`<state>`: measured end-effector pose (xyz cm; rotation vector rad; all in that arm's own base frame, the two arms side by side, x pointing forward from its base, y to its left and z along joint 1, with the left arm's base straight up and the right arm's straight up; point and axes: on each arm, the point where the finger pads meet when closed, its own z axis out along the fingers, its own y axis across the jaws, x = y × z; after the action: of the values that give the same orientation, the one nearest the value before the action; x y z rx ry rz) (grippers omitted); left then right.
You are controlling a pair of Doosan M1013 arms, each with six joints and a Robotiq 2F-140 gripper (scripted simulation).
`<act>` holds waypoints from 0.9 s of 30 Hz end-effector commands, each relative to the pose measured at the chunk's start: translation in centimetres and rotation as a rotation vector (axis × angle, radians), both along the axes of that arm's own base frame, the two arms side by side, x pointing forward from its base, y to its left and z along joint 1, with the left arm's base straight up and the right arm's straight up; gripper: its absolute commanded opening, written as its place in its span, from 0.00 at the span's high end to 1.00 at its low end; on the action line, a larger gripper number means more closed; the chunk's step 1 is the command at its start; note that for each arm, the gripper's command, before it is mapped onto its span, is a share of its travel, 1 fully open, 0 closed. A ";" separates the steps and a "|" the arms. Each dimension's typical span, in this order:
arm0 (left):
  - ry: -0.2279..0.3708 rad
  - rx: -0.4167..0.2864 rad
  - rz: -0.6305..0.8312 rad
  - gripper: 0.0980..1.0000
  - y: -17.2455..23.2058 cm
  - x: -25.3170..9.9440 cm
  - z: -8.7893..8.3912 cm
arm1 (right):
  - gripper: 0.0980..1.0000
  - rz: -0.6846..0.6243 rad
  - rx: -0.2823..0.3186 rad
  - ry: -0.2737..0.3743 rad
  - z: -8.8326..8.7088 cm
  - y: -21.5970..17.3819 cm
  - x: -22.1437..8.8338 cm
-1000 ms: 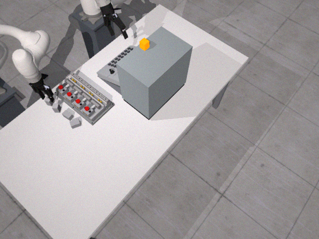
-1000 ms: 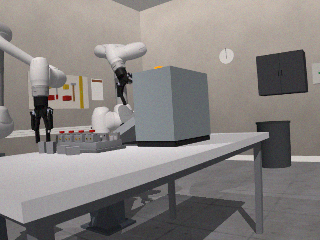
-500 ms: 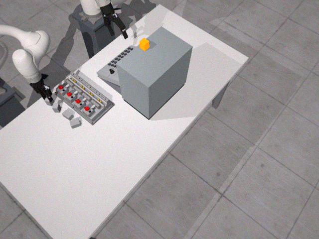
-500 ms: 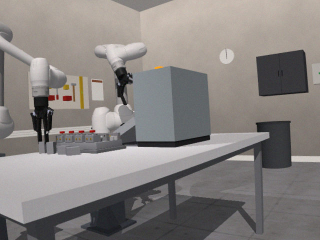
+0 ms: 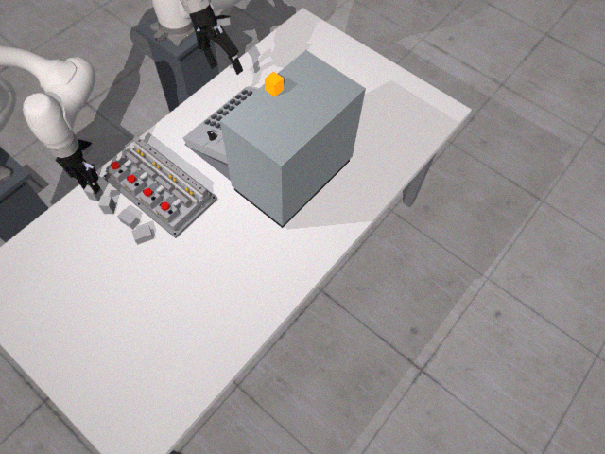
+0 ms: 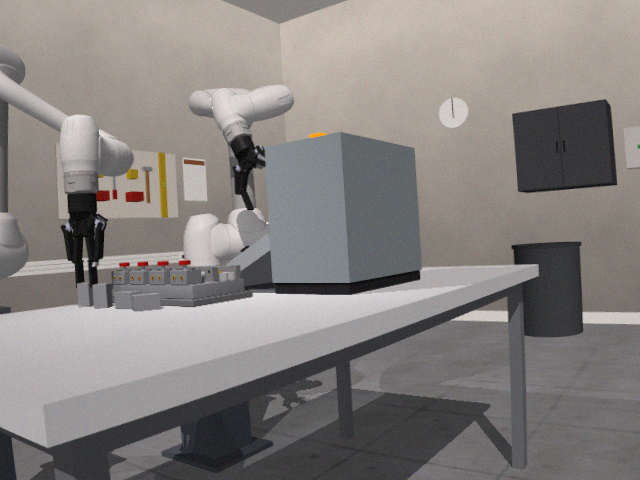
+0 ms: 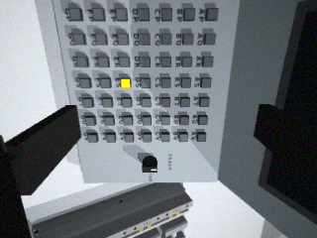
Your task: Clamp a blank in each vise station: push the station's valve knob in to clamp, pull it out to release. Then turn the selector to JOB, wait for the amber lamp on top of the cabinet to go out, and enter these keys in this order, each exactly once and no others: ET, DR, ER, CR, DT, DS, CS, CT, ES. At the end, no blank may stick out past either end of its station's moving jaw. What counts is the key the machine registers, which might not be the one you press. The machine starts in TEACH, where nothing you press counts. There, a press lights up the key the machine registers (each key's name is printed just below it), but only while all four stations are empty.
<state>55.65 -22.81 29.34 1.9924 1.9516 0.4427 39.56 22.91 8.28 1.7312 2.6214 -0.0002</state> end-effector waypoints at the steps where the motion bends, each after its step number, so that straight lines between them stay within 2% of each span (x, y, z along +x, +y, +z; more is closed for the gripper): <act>1: -0.001 0.000 0.000 0.00 0.0 0.0 0.1 | 1.00 0.000 0.001 -0.001 0.1 0.0 0.0; 3: -0.001 0.000 0.000 0.00 0.0 0.0 0.1 | 1.00 0.000 0.001 -0.001 0.2 0.0 0.0; 4: -0.001 0.000 0.000 0.00 0.0 0.0 0.1 | 1.00 0.000 0.001 -0.001 0.9 0.0 0.0; 5: -0.001 0.000 0.000 0.00 0.0 0.0 0.1 | 1.00 0.000 0.001 -0.001 2.5 0.0 0.0; 8: -0.001 0.000 0.000 0.00 0.0 0.0 0.1 | 1.00 0.000 0.001 -0.001 10.1 0.0 0.0; 11: -0.001 0.000 0.000 0.00 0.0 0.0 0.1 | 1.00 0.000 0.001 -0.001 16.0 0.0 0.0; 12: -0.001 0.000 0.000 0.00 0.0 0.0 0.1 | 1.00 0.000 0.001 -0.001 16.4 0.0 0.0; 27: -0.001 0.000 0.000 0.00 0.0 0.0 0.1 | 1.00 0.035 0.001 -0.001 16.4 0.6 0.2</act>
<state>55.65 -22.81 29.34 1.9924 1.9516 0.4427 39.71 23.36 24.64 1.6940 2.6457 -0.0001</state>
